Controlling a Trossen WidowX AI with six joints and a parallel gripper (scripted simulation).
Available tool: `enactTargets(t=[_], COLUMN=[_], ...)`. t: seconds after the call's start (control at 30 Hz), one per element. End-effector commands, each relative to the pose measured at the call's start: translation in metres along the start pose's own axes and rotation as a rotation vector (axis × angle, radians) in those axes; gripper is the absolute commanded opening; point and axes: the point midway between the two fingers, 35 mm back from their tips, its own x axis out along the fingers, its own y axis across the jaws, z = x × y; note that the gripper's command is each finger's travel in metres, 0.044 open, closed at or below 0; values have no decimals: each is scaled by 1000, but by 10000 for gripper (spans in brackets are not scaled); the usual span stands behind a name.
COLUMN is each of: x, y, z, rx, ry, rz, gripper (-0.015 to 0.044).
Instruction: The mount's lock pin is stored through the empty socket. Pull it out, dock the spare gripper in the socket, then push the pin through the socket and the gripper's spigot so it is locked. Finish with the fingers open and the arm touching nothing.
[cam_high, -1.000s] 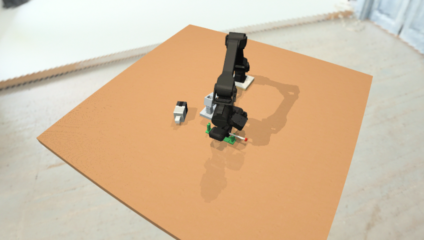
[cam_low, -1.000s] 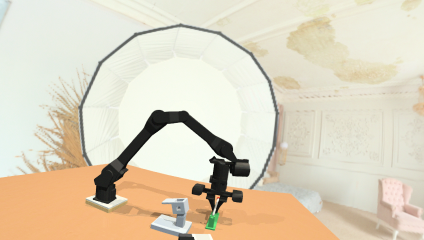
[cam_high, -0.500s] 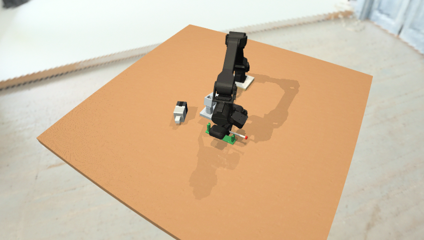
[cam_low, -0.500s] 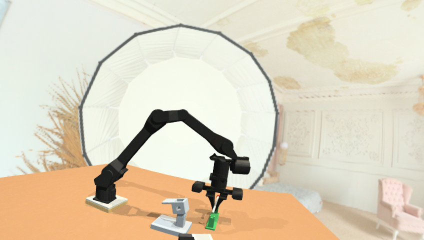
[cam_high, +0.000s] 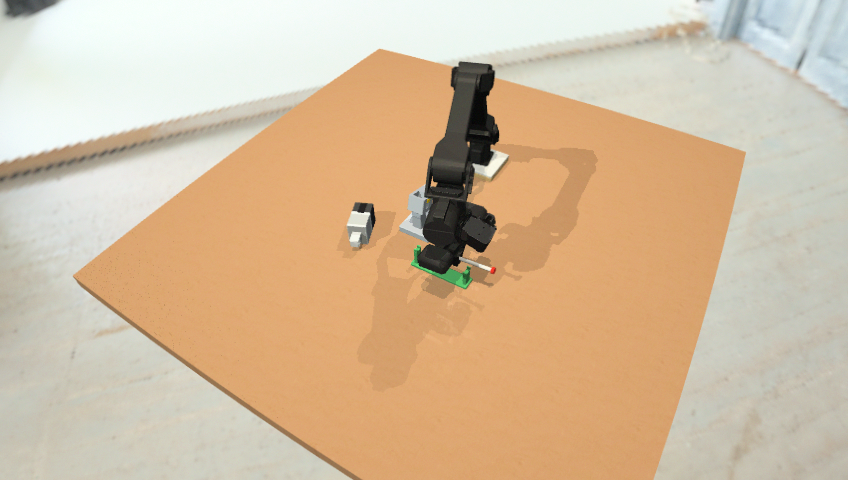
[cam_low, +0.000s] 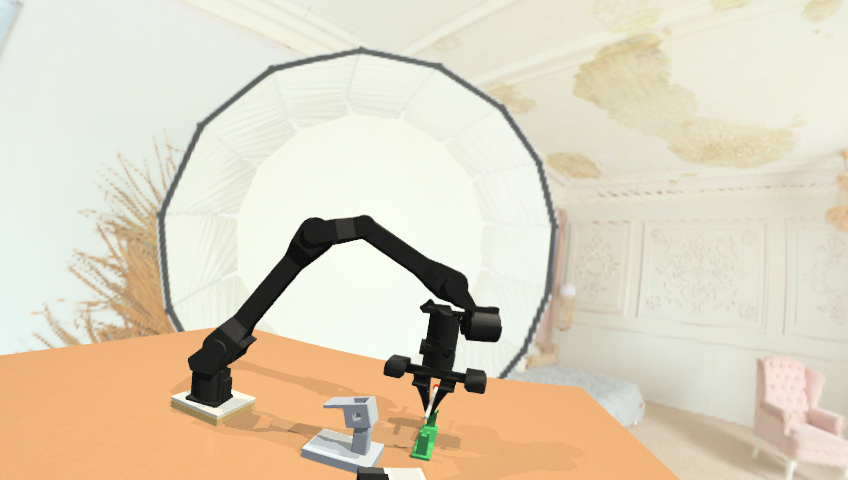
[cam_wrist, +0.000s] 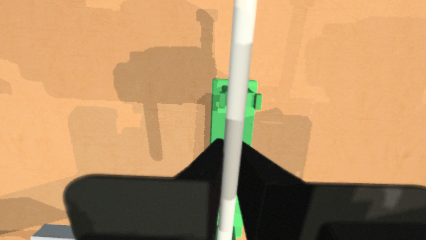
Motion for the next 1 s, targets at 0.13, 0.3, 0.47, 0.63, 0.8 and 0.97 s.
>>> enactTargets(t=[0.13, 0.3, 0.47, 0.63, 0.8, 0.97], x=[-5, -10, -15, -19, -16, -8], y=[-2, -4, -4, -4, -4, -4], z=[-14, -29, -44, -57, -58, -59], rx=[-1, -1, -1, -2, -2, -3], ry=[1, 2, 3, 5, 5, 6], rz=[-2, -2, -2, -1, -1, -2], gripper=[0, 0, 0, 0, 0, 0])
